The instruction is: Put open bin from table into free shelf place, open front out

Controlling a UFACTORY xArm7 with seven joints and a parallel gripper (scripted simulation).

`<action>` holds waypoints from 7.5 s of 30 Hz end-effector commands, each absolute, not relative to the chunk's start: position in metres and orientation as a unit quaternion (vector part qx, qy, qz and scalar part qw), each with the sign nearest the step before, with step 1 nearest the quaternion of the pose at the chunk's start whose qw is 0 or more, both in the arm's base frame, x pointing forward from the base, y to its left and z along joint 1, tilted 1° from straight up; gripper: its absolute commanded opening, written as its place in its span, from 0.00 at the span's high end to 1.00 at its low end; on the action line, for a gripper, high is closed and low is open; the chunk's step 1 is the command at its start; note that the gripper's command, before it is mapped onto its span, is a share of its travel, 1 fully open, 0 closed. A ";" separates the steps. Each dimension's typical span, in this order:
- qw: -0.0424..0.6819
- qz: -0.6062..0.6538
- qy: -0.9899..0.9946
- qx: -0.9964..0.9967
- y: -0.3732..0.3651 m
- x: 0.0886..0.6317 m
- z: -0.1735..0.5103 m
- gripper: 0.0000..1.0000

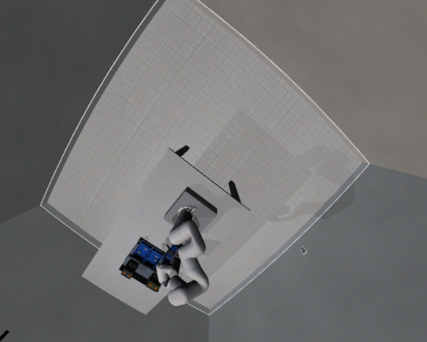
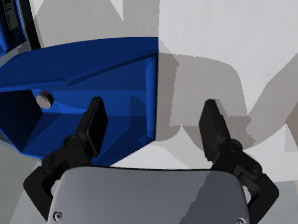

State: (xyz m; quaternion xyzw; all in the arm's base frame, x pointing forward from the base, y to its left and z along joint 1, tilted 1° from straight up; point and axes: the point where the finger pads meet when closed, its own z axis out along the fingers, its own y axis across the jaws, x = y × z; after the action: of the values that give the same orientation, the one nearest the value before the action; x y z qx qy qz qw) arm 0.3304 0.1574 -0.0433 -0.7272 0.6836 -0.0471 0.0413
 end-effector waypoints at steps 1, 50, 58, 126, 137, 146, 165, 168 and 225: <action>0.042 -0.047 0.684 -0.727 0.158 0.331 -0.038 0.00; 0.042 -0.047 0.684 -0.727 0.158 0.333 -0.038 0.00; 0.042 -0.047 0.684 -0.727 0.158 0.333 -0.040 0.00; 0.042 -0.047 0.684 -0.727 0.158 0.335 -0.053 1.00; 0.042 -0.047 0.684 -0.727 0.158 0.335 -0.053 1.00; 0.042 -0.047 0.684 -0.727 0.158 0.335 -0.053 1.00; 0.042 -0.047 0.684 -0.727 0.158 0.335 -0.053 1.00; 0.042 -0.047 0.684 -0.727 0.158 0.335 -0.053 1.00; 0.020 -0.027 0.685 -0.728 0.158 0.335 -0.033 1.00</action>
State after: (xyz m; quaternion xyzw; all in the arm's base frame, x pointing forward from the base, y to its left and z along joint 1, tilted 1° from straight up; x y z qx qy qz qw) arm 0.3339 0.1573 -0.0344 -0.7281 0.6846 -0.0280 0.0208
